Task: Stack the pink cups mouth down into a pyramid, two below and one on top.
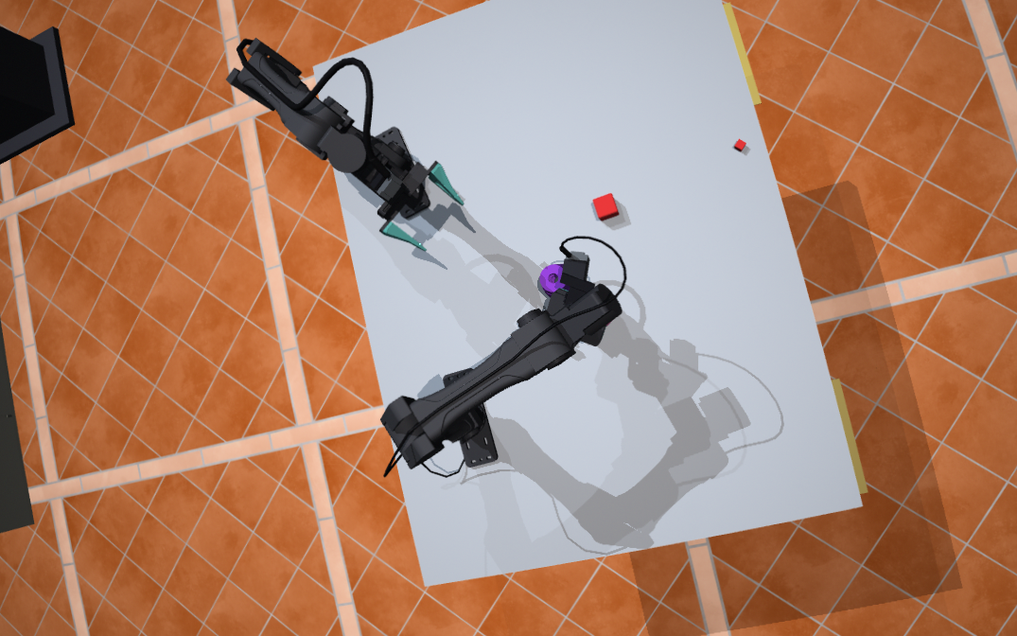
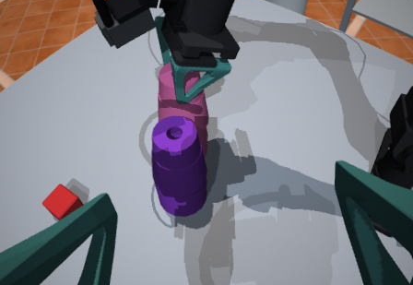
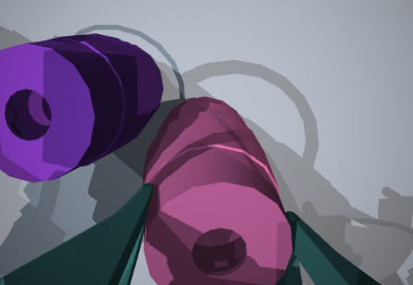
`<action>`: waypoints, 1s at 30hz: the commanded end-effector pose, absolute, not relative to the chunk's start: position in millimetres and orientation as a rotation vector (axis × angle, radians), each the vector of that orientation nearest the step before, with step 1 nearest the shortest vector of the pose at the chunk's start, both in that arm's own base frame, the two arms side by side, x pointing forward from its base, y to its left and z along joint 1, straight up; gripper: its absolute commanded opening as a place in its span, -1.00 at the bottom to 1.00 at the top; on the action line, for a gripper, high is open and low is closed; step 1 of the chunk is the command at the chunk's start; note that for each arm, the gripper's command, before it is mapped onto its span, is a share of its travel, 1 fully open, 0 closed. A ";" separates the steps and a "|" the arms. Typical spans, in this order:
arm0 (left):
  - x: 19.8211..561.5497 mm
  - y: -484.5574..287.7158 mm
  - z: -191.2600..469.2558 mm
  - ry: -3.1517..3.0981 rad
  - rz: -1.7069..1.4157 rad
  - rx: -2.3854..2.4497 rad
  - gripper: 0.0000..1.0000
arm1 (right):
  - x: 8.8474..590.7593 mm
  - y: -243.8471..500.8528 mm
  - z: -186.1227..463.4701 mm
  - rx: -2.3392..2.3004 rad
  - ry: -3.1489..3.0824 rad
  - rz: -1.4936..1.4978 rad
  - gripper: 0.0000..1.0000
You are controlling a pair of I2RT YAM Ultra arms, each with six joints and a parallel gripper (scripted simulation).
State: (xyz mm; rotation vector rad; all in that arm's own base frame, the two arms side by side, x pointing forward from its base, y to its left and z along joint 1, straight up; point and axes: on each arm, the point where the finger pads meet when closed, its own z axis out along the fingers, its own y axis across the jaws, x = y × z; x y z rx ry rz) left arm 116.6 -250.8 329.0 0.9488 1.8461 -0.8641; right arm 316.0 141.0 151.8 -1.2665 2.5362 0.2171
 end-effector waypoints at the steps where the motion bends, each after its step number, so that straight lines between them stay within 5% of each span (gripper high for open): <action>1: 115.0 -248.5 335.1 1.828 -0.879 0.935 1.00 | 318.3 141.6 175.6 -1.258 2.511 0.230 -1.00; 30: 115.0 -248.5 335.1 1.828 -0.879 0.935 1.00 | 318.7 141.2 260.3 -1.262 2.520 0.232 -1.00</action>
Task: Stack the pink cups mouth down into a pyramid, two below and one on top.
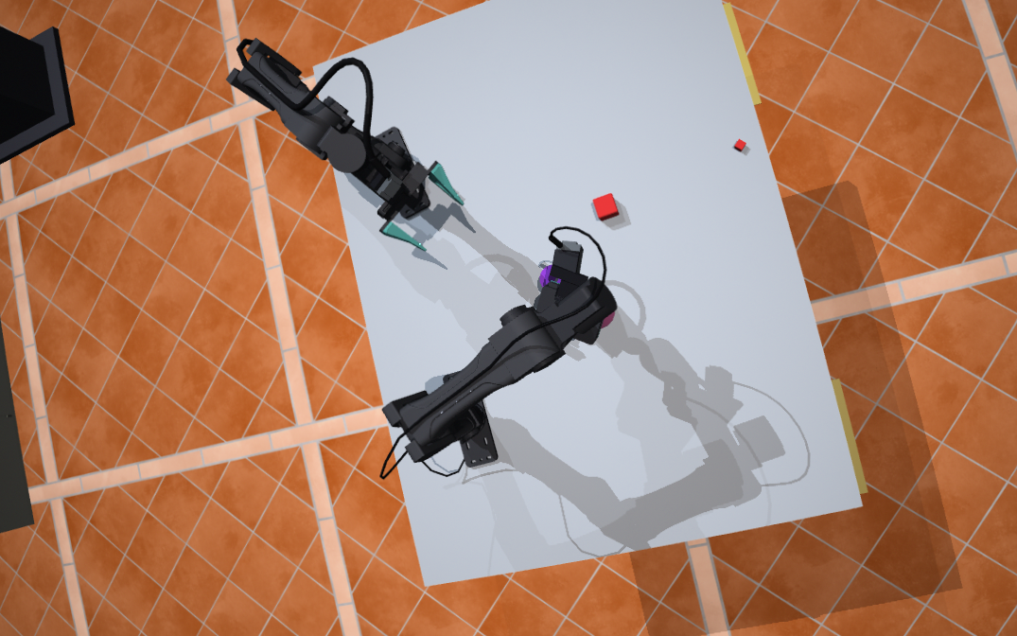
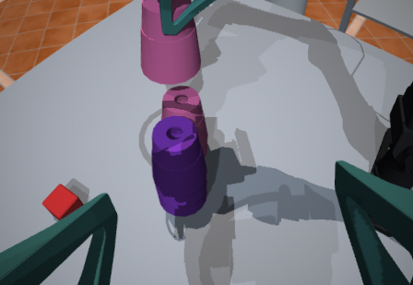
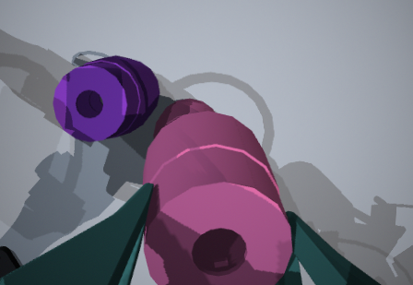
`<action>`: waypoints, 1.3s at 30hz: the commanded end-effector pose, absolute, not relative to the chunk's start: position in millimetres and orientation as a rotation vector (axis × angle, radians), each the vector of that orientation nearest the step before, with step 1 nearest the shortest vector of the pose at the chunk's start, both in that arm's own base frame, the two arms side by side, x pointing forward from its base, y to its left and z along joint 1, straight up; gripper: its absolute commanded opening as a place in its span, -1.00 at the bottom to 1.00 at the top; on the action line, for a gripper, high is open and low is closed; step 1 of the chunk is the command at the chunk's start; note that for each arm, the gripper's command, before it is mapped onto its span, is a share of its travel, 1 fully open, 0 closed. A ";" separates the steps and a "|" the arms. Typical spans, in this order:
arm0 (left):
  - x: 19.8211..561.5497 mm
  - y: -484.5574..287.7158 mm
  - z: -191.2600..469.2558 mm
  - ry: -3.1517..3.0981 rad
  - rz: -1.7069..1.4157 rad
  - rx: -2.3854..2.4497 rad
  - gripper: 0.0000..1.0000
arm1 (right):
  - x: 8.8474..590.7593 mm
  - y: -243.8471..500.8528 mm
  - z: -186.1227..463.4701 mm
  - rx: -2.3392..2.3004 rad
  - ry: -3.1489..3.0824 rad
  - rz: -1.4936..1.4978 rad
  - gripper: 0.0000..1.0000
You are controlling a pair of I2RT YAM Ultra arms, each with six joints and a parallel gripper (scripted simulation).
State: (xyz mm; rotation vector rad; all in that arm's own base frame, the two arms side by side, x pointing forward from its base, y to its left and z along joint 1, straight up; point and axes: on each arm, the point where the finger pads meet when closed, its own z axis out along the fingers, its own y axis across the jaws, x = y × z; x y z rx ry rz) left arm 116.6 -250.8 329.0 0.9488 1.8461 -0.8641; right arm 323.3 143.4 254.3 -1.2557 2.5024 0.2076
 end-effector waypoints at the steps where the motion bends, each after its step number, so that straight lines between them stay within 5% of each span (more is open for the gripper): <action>1: 115.0 -248.5 335.1 1.828 -0.879 0.935 1.00 | 318.8 141.5 260.4 -1.269 2.515 0.232 -1.00; 15: 115.0 -248.5 335.1 1.828 -0.879 0.935 1.00 | 304.0 67.2 248.8 -1.288 2.507 0.227 -1.00; 39: 115.0 -248.5 335.1 1.828 -0.879 0.935 1.00 | 307.0 64.5 244.7 -1.263 2.499 0.211 -1.00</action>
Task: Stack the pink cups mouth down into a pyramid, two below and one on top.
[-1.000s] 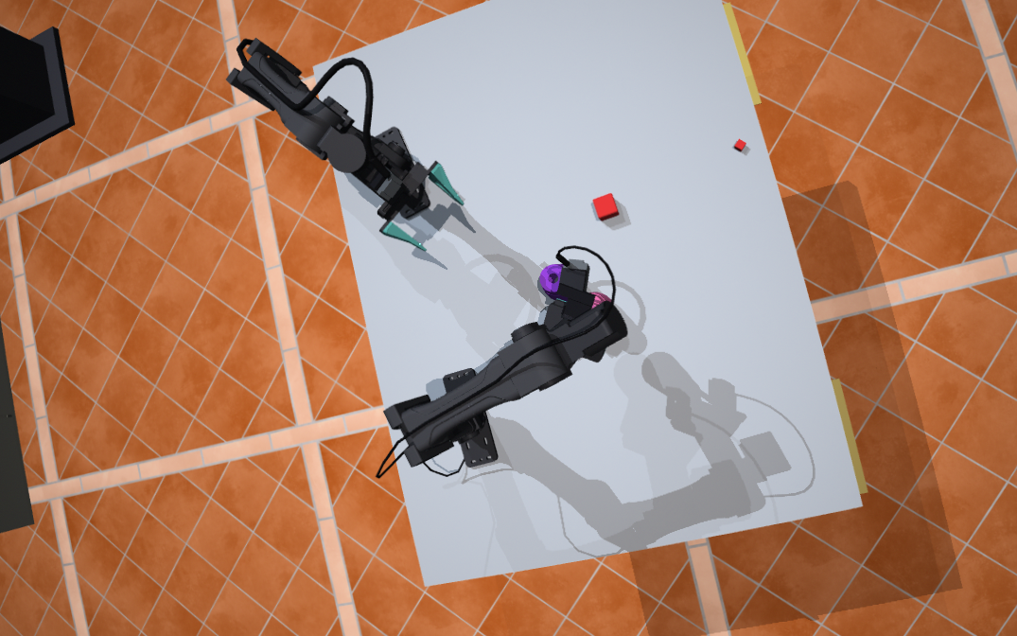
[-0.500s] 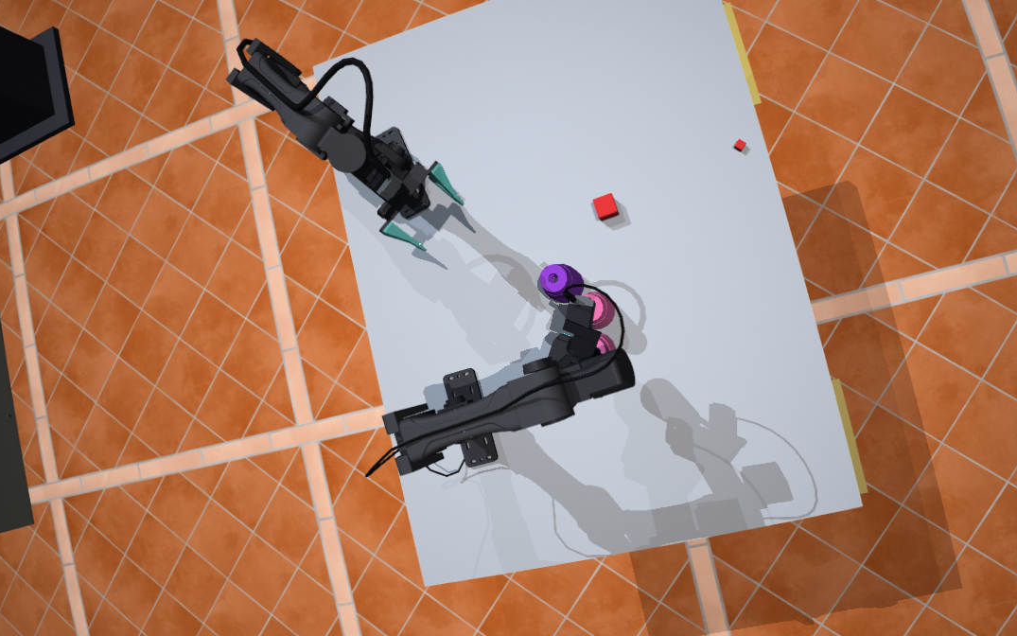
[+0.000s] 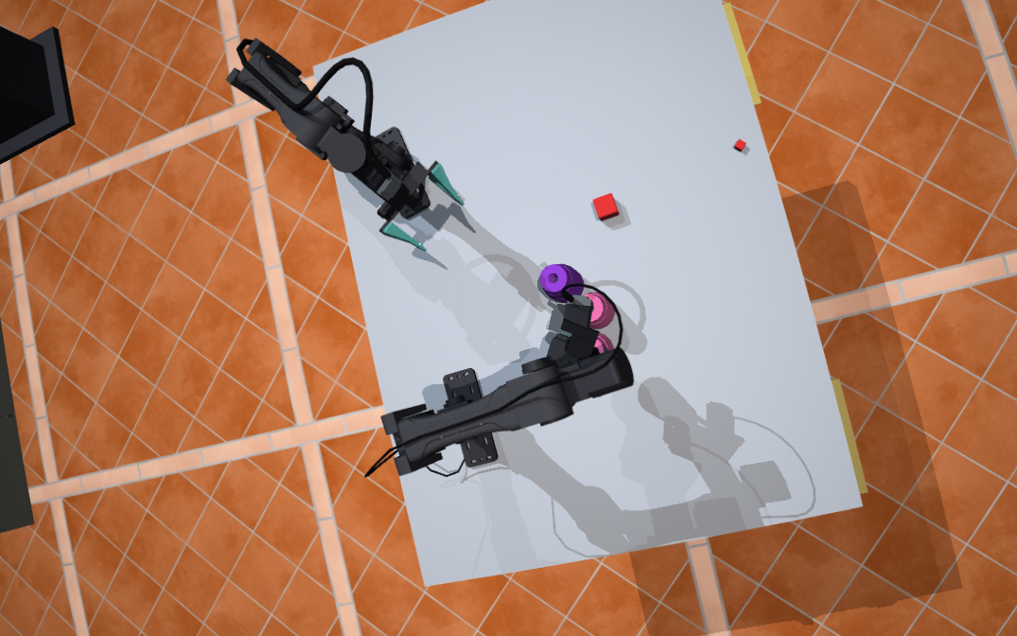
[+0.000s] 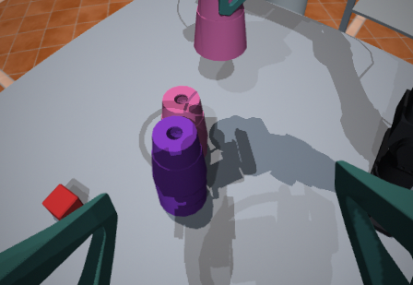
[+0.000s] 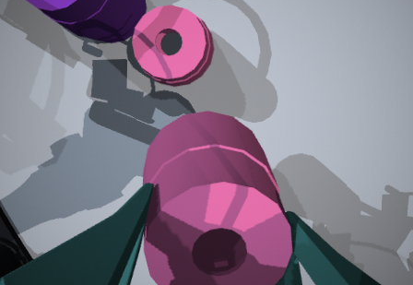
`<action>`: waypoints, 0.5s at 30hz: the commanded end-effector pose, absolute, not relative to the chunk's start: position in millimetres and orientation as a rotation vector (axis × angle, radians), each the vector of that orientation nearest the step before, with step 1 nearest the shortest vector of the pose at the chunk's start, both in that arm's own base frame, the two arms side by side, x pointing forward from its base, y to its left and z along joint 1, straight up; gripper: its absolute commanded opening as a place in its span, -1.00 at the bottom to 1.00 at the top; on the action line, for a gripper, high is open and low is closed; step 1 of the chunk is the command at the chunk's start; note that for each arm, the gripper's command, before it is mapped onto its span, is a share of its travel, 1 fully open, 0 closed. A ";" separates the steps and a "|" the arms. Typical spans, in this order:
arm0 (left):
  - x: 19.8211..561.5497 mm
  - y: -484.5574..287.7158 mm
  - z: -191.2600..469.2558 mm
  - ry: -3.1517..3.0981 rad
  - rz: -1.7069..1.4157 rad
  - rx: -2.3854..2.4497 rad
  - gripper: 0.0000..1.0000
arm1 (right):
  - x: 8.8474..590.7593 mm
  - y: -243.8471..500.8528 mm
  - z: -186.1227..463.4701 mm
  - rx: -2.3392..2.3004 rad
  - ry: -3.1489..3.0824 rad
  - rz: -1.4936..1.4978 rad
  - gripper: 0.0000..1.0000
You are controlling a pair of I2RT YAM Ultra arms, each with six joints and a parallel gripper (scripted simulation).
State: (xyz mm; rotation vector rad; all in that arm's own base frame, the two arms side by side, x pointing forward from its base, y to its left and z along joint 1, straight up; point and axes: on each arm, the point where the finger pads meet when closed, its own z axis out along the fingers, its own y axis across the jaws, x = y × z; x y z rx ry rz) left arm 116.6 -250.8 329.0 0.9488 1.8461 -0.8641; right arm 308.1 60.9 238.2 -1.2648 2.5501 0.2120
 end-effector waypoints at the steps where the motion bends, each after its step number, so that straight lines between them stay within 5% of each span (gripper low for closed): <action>1: 115.0 -248.5 335.1 1.828 -0.879 0.935 1.00 | 307.2 64.4 243.2 -1.263 2.499 0.211 -1.00; 15: 115.0 -248.5 335.1 1.828 -0.879 0.935 1.00 | 309.3 61.7 219.1 -1.255 2.502 0.210 -1.00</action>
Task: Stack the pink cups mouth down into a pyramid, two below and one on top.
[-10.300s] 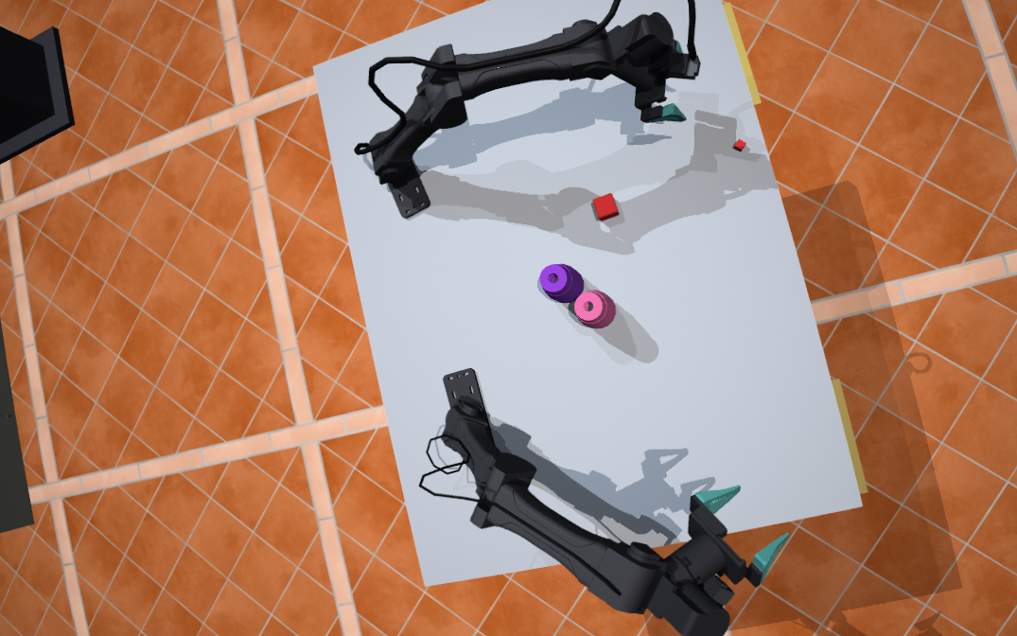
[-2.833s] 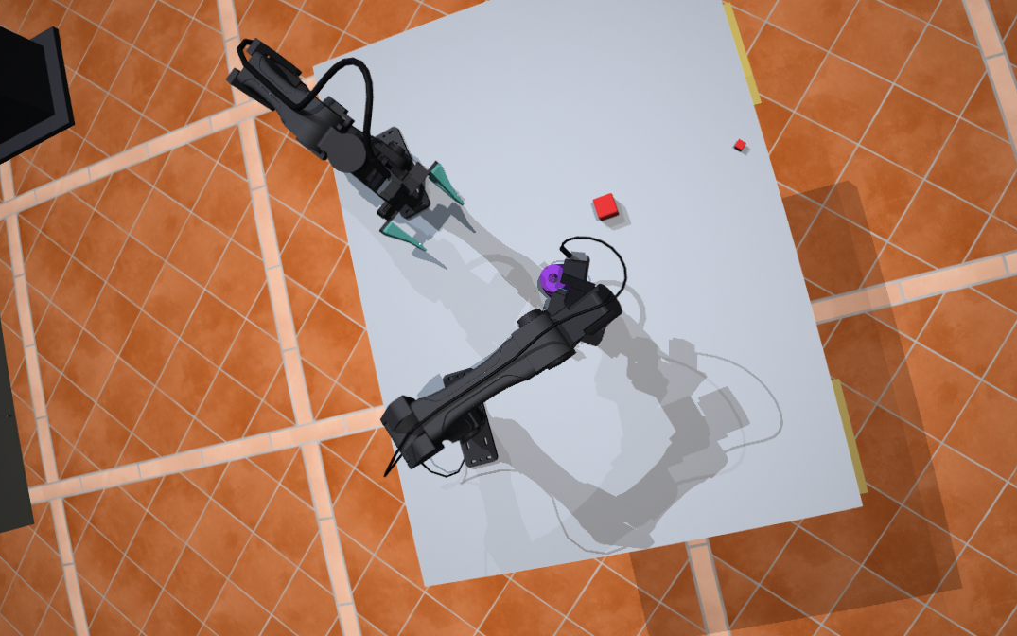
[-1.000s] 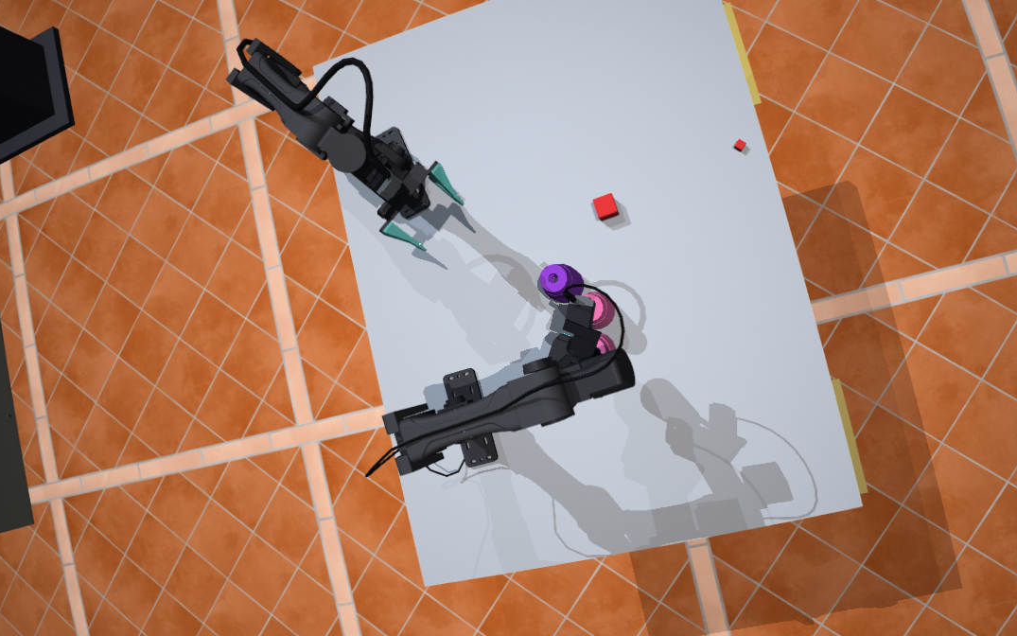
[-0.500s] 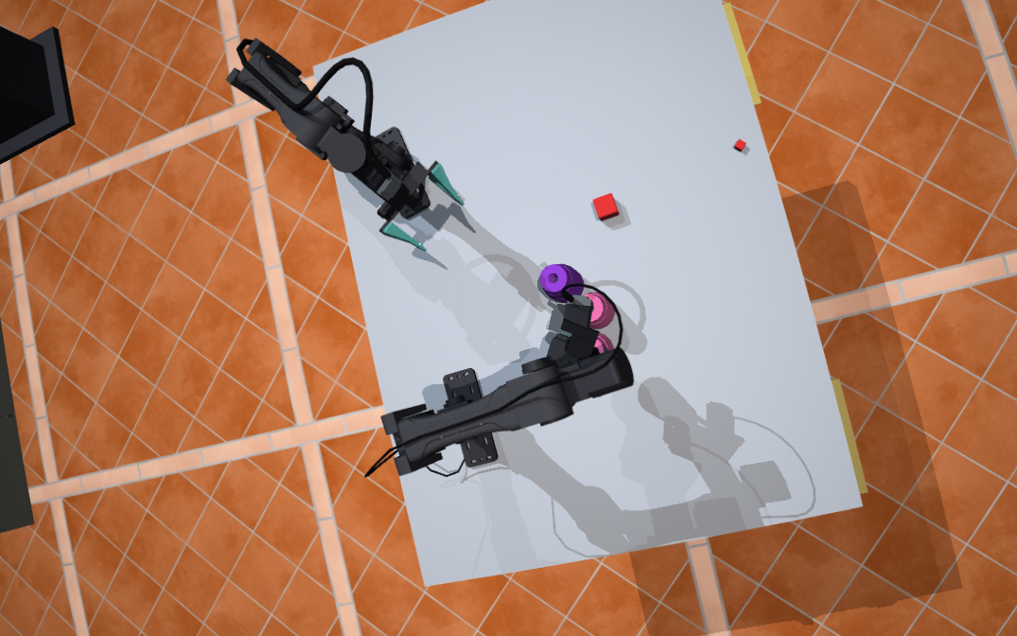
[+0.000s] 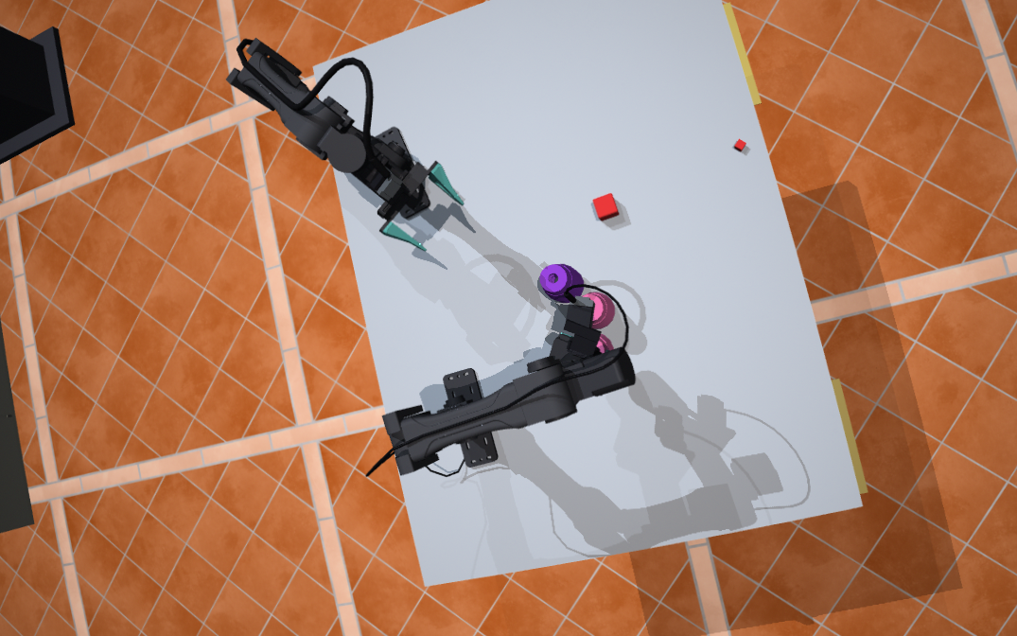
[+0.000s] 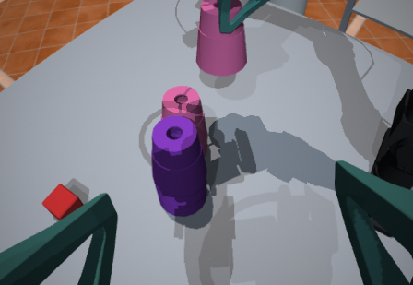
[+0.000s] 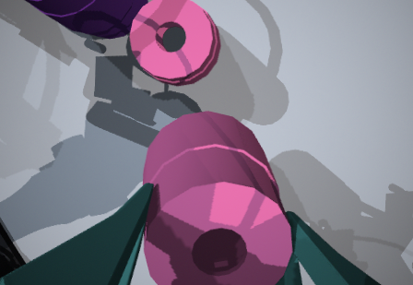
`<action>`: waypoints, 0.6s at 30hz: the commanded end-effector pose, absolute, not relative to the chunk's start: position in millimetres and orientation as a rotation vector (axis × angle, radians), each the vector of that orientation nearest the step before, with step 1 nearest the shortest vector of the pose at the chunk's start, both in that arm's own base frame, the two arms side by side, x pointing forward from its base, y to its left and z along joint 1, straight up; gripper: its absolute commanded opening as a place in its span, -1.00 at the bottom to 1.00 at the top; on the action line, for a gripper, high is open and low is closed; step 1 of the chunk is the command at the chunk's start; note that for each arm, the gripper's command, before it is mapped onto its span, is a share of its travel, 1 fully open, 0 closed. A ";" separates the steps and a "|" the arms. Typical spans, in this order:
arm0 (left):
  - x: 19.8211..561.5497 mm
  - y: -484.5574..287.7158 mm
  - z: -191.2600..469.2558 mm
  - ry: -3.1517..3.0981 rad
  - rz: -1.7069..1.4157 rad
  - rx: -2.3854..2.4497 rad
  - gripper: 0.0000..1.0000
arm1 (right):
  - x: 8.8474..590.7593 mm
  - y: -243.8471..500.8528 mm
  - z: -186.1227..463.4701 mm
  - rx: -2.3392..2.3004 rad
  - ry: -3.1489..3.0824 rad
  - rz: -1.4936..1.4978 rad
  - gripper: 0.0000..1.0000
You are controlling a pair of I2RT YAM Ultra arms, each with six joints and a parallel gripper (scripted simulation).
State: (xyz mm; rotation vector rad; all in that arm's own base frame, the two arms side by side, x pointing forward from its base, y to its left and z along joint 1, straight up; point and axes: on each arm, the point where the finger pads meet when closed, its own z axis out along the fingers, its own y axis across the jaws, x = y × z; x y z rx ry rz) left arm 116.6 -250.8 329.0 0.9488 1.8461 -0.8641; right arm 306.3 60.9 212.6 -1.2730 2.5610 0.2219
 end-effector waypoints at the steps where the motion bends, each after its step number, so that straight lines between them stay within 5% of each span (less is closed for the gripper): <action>1: 115.0 -248.5 335.1 1.828 -0.879 0.935 1.00 | 309.5 61.6 216.7 -1.255 2.502 0.210 -1.00; 18: 115.0 -248.5 335.1 1.828 -0.879 0.935 1.00 | 310.8 61.4 178.2 -1.253 2.503 0.210 -1.00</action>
